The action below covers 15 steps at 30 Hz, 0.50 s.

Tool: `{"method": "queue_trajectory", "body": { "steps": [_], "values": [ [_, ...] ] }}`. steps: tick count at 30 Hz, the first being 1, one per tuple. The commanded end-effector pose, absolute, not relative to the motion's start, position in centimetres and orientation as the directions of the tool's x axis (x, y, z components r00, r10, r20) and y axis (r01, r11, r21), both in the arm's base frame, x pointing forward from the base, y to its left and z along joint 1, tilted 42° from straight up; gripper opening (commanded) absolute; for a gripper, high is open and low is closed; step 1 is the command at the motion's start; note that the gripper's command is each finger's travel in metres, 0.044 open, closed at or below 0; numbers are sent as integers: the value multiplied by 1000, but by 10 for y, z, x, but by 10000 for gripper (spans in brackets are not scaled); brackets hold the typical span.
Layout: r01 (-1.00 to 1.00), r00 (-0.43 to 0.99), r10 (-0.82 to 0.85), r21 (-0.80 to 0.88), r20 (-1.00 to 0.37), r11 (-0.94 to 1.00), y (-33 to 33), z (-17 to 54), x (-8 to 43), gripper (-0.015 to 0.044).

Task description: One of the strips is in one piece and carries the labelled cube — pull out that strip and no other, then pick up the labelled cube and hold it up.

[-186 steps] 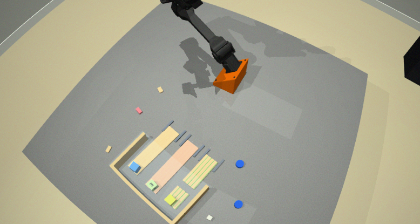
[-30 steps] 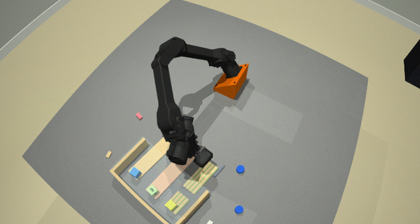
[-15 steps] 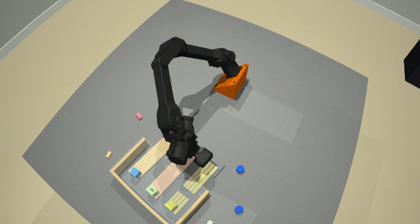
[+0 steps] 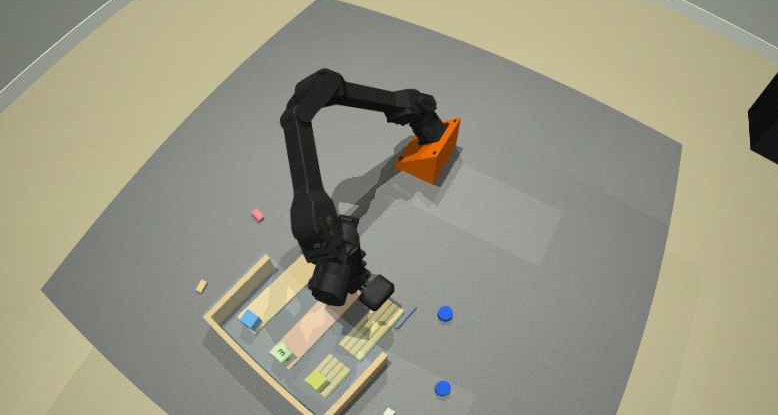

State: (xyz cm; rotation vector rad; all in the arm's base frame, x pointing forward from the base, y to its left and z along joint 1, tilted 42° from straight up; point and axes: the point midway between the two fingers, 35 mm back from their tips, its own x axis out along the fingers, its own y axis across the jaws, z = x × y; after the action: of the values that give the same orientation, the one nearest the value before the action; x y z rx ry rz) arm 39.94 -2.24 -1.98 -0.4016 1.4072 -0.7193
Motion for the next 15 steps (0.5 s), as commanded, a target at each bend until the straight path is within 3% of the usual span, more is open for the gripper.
{"method": "queue_trajectory", "body": {
  "steps": [1, 15],
  "values": [
    [214, 2, -669, -653, -744, 727, -26, -21, 400, 0],
    [214, 2, -669, -653, -744, 727, -26, -22, 401, 0]
  ]
}}
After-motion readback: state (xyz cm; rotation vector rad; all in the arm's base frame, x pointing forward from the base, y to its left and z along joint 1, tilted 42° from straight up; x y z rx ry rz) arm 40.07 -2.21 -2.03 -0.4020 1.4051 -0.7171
